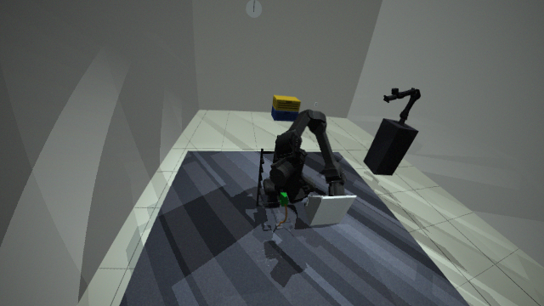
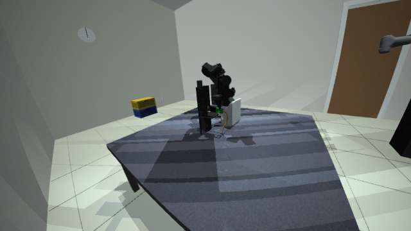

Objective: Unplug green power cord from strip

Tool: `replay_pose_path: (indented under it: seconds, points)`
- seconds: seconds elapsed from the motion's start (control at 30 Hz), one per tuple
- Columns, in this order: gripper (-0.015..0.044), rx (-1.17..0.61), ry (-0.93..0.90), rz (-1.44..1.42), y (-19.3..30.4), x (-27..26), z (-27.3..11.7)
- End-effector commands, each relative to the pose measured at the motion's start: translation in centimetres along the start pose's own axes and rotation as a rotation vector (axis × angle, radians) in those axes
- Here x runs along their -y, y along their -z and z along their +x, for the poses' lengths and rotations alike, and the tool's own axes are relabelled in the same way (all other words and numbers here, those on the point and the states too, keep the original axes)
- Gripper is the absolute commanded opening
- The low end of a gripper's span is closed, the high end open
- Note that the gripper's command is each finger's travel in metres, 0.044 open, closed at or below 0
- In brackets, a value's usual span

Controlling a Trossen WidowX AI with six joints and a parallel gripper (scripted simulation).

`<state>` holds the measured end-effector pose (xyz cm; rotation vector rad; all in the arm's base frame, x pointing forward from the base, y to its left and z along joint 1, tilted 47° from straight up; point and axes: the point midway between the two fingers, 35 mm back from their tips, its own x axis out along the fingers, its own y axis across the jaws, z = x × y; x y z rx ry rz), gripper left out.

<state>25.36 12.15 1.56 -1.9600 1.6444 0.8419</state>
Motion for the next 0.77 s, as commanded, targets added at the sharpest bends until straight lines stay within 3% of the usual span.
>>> replay_pose_path:
  seconds: [0.0,0.73]
  points:
    - [0.0440,0.001,-0.002,-0.005,-3.56,-0.26,-0.66]
    - [0.0440,0.001,-0.002,-0.005,-3.80,-0.29,-0.70]
